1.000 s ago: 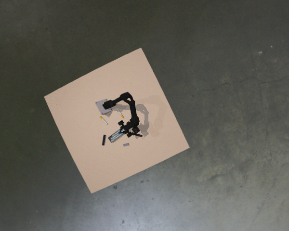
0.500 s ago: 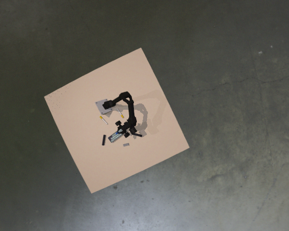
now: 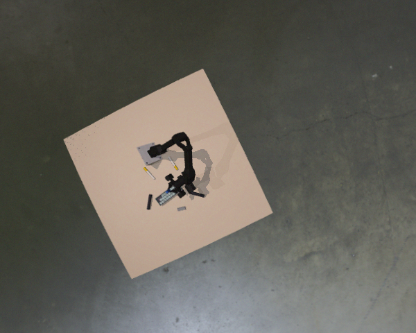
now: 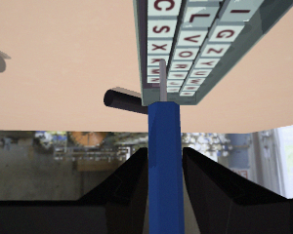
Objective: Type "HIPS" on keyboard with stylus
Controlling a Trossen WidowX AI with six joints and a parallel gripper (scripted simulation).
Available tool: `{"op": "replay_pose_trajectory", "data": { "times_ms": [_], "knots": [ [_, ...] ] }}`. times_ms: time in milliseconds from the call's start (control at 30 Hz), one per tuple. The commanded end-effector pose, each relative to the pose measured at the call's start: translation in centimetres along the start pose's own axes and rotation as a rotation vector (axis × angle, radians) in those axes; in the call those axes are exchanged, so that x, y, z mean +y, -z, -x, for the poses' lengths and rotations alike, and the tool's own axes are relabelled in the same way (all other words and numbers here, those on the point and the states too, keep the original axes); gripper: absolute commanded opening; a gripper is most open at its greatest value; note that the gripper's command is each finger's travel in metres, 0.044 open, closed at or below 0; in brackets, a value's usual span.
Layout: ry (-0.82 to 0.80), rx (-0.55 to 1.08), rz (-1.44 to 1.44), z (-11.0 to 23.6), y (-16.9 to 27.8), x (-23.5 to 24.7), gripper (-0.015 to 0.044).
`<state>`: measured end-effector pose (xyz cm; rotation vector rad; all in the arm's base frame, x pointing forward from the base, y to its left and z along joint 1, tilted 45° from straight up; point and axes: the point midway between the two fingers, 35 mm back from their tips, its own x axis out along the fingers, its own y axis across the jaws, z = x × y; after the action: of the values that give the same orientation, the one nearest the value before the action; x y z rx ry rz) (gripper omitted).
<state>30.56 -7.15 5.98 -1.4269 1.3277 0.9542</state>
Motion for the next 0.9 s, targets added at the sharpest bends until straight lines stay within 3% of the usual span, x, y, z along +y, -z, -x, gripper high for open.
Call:
{"op": "replay_pose_trajectory", "data": {
  "times_ms": [0,100,867],
  "knots": [
    [-0.004,0.000,0.000,-0.2,-0.3,0.1,0.0000],
    [-0.004,0.000,0.000,-0.3,-0.5,0.1,0.0079],
    [-0.004,-0.001,-0.001,-0.8,-1.3,0.1,0.0081]
  ]
}}
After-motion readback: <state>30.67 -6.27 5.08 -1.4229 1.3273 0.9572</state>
